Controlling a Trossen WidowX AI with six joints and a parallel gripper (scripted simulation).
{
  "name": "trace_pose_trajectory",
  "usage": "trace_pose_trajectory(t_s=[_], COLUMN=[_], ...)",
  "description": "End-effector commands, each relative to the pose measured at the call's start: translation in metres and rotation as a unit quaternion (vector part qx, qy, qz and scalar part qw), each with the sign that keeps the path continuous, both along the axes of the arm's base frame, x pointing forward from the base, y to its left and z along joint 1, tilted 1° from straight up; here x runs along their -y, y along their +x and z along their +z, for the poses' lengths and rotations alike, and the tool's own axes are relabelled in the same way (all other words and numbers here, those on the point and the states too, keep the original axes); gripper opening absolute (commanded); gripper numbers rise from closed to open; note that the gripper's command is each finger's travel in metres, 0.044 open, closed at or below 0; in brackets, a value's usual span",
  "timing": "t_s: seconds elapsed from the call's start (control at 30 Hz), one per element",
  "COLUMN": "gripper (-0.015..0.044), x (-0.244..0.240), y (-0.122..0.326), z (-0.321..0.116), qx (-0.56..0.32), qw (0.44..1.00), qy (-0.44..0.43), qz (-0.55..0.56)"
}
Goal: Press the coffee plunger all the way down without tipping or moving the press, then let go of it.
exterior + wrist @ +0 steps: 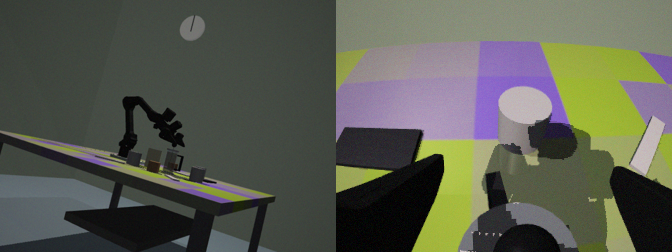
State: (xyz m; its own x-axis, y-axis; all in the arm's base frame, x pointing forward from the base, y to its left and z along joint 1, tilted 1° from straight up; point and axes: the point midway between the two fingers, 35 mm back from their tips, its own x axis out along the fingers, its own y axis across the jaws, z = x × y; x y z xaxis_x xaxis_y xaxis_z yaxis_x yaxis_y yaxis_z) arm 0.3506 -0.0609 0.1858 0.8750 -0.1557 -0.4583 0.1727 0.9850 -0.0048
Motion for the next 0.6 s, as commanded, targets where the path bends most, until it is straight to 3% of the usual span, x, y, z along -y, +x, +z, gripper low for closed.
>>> trace_pose_trajectory(t_s=[0.0,0.13,0.57], gripper=[0.044,0.044,0.044], x=[-0.002,-0.007,-0.008], y=[-0.008,-0.035,-0.036], z=[0.031,0.074,0.071], qx=[0.006,0.0,0.0], qw=[1.0,1.0,1.0], qy=[-0.001,-0.001,-0.001], qz=[0.0,0.0,0.0])
